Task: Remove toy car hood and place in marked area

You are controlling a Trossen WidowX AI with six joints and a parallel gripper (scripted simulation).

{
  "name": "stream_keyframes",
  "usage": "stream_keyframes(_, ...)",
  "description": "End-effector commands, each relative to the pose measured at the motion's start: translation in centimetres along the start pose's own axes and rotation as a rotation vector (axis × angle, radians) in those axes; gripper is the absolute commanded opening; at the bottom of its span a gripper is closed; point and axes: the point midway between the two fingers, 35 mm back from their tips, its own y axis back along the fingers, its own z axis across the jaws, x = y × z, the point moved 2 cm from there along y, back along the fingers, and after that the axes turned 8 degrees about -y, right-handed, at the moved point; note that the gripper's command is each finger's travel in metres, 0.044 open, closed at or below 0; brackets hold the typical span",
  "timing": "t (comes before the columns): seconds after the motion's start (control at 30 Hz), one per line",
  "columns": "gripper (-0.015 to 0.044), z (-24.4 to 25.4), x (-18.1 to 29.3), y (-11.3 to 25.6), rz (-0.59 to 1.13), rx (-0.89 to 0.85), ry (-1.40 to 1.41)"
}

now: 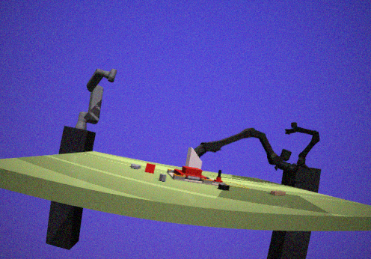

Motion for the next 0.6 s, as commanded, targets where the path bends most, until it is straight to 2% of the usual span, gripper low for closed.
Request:
stream_keyframes(0.0,0.044,-1.3,2.4,-1.3,0.027,0.003,0.06)
stream_keyframes(0.57,0.044,-7.6,14.0,-5.5,0.191,-0.043,0.272)
